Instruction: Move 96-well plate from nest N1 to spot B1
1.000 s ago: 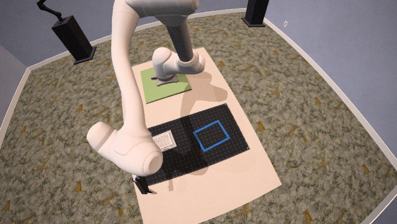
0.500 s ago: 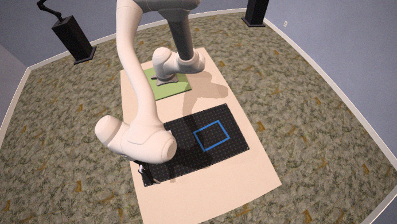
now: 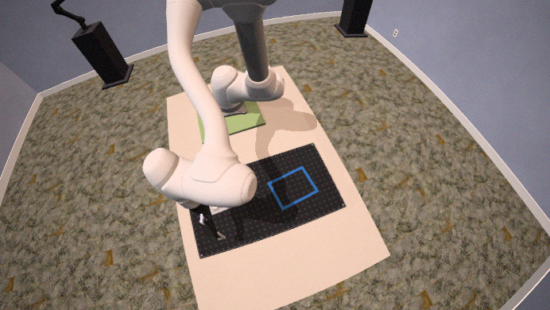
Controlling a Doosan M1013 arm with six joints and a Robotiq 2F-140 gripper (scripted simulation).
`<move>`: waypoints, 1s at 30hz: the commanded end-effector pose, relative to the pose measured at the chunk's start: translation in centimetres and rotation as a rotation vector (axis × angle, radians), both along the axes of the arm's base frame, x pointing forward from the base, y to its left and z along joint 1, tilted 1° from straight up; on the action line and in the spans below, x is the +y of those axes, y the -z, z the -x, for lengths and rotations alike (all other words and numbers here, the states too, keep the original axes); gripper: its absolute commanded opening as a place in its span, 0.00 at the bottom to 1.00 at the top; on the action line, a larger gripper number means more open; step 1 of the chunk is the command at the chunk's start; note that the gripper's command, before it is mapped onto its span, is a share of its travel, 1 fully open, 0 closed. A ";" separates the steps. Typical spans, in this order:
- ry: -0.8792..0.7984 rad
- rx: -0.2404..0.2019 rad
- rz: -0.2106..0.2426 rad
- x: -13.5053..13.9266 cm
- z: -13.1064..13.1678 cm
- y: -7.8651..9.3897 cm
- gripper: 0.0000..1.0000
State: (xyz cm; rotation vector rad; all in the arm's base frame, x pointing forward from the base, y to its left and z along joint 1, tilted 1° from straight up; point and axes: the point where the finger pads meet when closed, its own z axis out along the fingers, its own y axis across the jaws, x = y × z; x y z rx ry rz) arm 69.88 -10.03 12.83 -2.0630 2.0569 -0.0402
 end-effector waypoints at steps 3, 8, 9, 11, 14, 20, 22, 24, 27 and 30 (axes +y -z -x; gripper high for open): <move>-0.054 0.044 0.046 0.6 2.4 0.6 1.00; -0.073 0.059 0.062 0.8 4.9 1.1 1.00; -0.073 0.059 0.062 0.9 5.4 1.2 1.00; -0.073 0.059 0.062 0.9 5.5 1.2 1.00; -0.115 0.092 0.101 0.9 6.4 1.3 1.00; -0.133 0.106 0.118 1.0 8.4 1.6 1.00; -0.133 0.106 0.118 1.0 9.4 1.8 1.00; -0.133 0.106 0.118 1.0 9.4 1.8 1.00; -0.194 0.153 0.175 0.9 10.9 2.0 1.00; -0.194 0.153 0.175 0.9 12.4 2.2 1.00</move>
